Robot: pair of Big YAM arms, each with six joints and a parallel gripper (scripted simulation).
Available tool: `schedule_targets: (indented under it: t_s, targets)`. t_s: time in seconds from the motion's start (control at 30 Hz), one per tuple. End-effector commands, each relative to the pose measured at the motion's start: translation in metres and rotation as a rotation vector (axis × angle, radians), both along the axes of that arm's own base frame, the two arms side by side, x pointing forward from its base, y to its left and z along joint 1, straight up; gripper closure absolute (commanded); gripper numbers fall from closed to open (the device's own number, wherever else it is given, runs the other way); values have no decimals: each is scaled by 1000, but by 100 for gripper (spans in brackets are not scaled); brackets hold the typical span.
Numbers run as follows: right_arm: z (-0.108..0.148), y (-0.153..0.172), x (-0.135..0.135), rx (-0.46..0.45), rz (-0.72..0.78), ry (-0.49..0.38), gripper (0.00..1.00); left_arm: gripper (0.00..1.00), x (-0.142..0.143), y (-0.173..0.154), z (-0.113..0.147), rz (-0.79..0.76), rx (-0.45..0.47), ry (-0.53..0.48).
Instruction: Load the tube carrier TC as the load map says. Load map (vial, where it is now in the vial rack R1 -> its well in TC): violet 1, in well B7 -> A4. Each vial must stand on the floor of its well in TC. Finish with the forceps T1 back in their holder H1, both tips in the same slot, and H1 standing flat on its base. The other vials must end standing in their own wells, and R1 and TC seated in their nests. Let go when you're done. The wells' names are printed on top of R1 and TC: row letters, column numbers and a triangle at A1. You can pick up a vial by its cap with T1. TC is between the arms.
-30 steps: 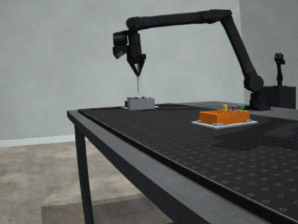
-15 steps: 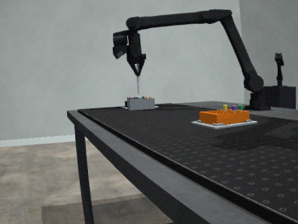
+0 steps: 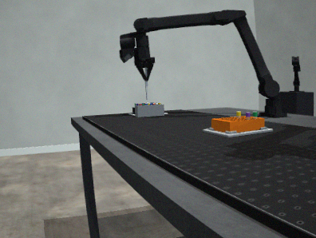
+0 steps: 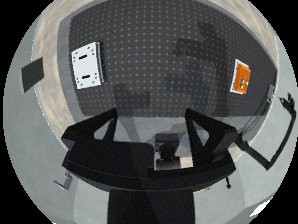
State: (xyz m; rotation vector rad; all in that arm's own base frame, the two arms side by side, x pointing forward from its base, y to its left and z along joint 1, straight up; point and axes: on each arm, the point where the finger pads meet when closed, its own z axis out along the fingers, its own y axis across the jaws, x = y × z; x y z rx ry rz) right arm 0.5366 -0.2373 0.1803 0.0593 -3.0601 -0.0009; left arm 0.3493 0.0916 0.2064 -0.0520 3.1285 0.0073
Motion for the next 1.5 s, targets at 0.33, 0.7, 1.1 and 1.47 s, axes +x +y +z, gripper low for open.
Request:
schedule_targets:
  t_s: [0.33,0.7,1.1,1.47]
  targets:
    - [44,-11,15,-41,-5,-98,93,0,-1,-4,-8,-20,-10,26]
    - [46,-12,15,-44,-5,-104,93,0,-1,-4,-8,-20,-10,26]
    - [46,-13,14,-45,-6,-106,93,0,-1,-4,-8,-20,-10,26]
    - [46,-13,13,-43,-4,-103,93,0,-1,-4,-8,-20,-10,26]
